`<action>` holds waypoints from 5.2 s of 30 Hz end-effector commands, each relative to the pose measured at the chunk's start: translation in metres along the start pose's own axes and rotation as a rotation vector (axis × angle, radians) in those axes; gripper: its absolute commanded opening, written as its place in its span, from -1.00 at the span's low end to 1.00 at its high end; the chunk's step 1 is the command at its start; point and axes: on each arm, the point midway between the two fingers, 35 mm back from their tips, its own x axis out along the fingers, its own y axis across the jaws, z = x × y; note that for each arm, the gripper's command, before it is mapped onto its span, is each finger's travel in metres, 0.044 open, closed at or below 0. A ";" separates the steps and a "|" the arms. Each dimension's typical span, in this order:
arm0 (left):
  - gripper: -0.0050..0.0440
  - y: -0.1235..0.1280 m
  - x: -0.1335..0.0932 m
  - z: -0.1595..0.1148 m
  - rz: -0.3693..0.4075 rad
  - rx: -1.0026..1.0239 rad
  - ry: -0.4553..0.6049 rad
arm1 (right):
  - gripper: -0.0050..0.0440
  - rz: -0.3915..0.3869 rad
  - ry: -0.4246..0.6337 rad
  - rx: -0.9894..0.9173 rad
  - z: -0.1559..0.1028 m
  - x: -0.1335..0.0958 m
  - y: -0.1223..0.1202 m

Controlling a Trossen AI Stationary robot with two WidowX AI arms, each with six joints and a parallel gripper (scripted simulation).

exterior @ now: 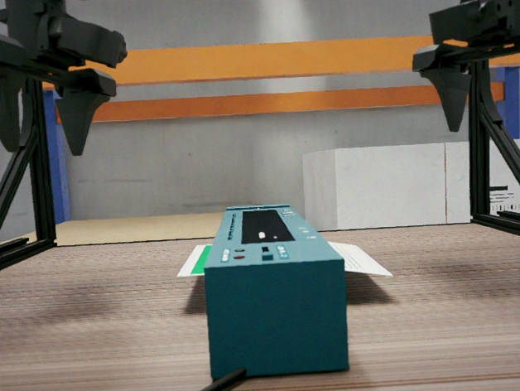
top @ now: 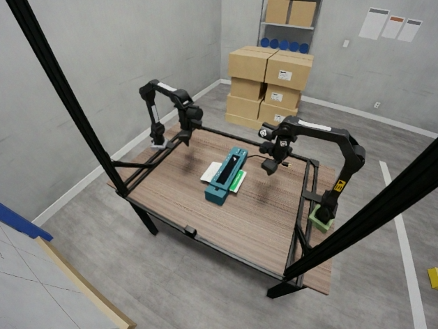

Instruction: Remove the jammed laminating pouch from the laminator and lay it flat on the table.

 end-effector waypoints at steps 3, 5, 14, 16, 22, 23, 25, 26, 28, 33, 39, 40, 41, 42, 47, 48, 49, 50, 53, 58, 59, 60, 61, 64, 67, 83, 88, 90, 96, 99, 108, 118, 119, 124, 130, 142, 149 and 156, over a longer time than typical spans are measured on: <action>1.00 0.000 -0.005 0.003 0.030 0.027 0.030 | 1.00 0.028 -0.011 0.058 -0.002 -0.005 -0.004; 1.00 0.000 -0.004 0.004 0.046 0.039 0.051 | 1.00 0.040 -0.004 0.082 -0.004 -0.004 -0.005; 0.29 -0.014 0.015 0.018 -0.025 -0.187 -0.104 | 1.00 0.033 -0.015 0.065 0.000 -0.006 -0.004; 0.29 -0.023 0.026 0.028 -0.080 -0.309 -0.174 | 1.00 0.033 -0.015 0.065 0.000 -0.006 -0.004; 0.29 -0.049 0.045 0.048 -0.254 -0.584 -0.273 | 1.00 0.033 -0.015 0.065 0.000 -0.006 -0.004; 0.29 -0.049 0.045 0.048 -0.279 -0.626 -0.292 | 1.00 0.033 -0.015 0.065 0.000 -0.006 -0.004; 0.29 -0.049 0.045 0.048 -0.330 -0.710 -0.336 | 1.00 0.033 -0.015 0.065 0.000 -0.006 -0.004; 0.29 -0.049 0.045 0.048 -0.355 -0.750 -0.360 | 1.00 0.033 -0.015 0.065 0.000 -0.006 -0.004; 0.29 -0.049 0.045 0.048 -0.355 -0.750 -0.360 | 1.00 0.033 -0.015 0.065 0.000 -0.006 -0.004; 0.29 -0.055 0.047 0.052 -0.399 -0.807 -0.348 | 1.00 0.036 -0.014 0.070 0.000 -0.005 -0.005; 0.29 -0.062 0.046 0.052 -0.632 -1.068 -0.422 | 1.00 0.036 -0.014 0.070 0.000 -0.005 -0.005; 0.29 -0.062 0.046 0.052 -0.632 -1.068 -0.422 | 1.00 0.036 -0.014 0.070 0.000 -0.005 -0.005; 0.29 -0.062 0.046 0.052 -0.632 -1.068 -0.422 | 1.00 0.036 -0.014 0.070 0.000 -0.005 -0.005; 0.29 -0.062 0.046 0.052 -0.632 -1.068 -0.422 | 1.00 0.036 -0.014 0.070 0.000 -0.005 -0.005; 0.29 -0.061 0.063 0.053 -0.601 -1.036 -0.404 | 1.00 0.036 -0.014 0.070 0.000 -0.005 -0.005; 0.29 -0.061 0.072 0.052 -0.609 -1.045 -0.408 | 1.00 0.036 -0.014 0.070 0.000 -0.005 -0.005; 0.29 -0.061 0.081 0.051 -0.618 -1.054 -0.413 | 1.00 0.036 -0.014 0.070 0.000 -0.005 -0.005; 0.29 -0.060 0.091 0.050 -0.626 -1.063 -0.417 | 1.00 0.036 -0.014 0.070 0.000 -0.005 -0.005; 0.29 -0.060 0.096 0.050 -0.631 -1.068 -0.420 | 1.00 0.036 -0.014 0.070 0.000 -0.005 -0.005; 0.29 -0.060 0.096 0.050 -0.631 -1.068 -0.420 | 1.00 0.036 -0.014 0.070 0.000 -0.005 -0.005; 0.29 -0.060 0.096 0.050 -0.631 -1.068 -0.420 | 1.00 0.036 -0.014 0.070 0.000 -0.005 -0.005; 0.29 -0.060 0.096 0.050 -0.631 -1.068 -0.420 | 1.00 0.036 -0.014 0.070 0.000 -0.005 -0.005; 0.29 -0.060 0.096 0.050 -0.631 -1.068 -0.420 | 1.00 0.036 -0.014 0.070 0.000 -0.005 -0.005; 0.29 -0.060 0.096 0.050 -0.631 -1.069 -0.419 | 1.00 0.036 -0.014 0.070 0.000 -0.005 -0.005; 0.29 -0.060 0.096 0.050 -0.631 -1.069 -0.419 | 1.00 0.036 -0.014 0.070 0.000 -0.005 -0.005; 0.29 -0.060 0.096 0.050 -0.631 -1.069 -0.419 | 1.00 0.036 -0.014 0.070 0.000 -0.005 -0.005; 0.29 -0.060 0.096 0.050 -0.631 -1.069 -0.419 | 1.00 0.036 -0.014 0.070 0.000 -0.005 -0.005; 0.29 -0.060 0.096 0.050 -0.631 -1.069 -0.419 | 1.00 0.036 -0.014 0.070 0.000 -0.005 -0.005; 0.29 -0.060 0.096 0.050 -0.631 -1.069 -0.419 | 1.00 0.036 -0.014 0.070 0.000 -0.005 -0.005; 0.29 -0.060 0.096 0.050 -0.631 -1.069 -0.419 | 1.00 0.036 -0.014 0.070 0.000 -0.005 -0.005; 0.29 -0.060 0.096 0.050 -0.631 -1.069 -0.419 | 1.00 0.036 -0.014 0.070 0.000 -0.005 -0.005; 0.29 -0.060 0.096 0.050 -0.631 -1.069 -0.419 | 1.00 0.036 -0.014 0.070 0.000 -0.005 -0.005; 0.29 -0.060 0.096 0.050 -0.631 -1.069 -0.419 | 1.00 0.036 -0.014 0.070 0.000 -0.005 -0.005; 0.29 -0.060 0.096 0.050 -0.631 -1.069 -0.419 | 1.00 0.036 -0.014 0.070 0.000 -0.005 -0.005; 0.29 -0.060 0.096 0.050 -0.631 -1.069 -0.419 | 1.00 0.036 -0.014 0.070 0.000 -0.005 -0.005; 0.29 -0.060 0.096 0.050 -0.631 -1.069 -0.419 | 1.00 0.036 -0.014 0.070 0.000 -0.005 -0.005; 0.29 -0.062 0.083 0.053 -0.648 -1.065 -0.427 | 1.00 0.036 -0.014 0.070 0.000 -0.005 -0.005; 0.29 -0.062 0.064 0.053 -0.638 -1.067 -0.423 | 1.00 0.036 -0.014 0.070 0.000 -0.005 -0.005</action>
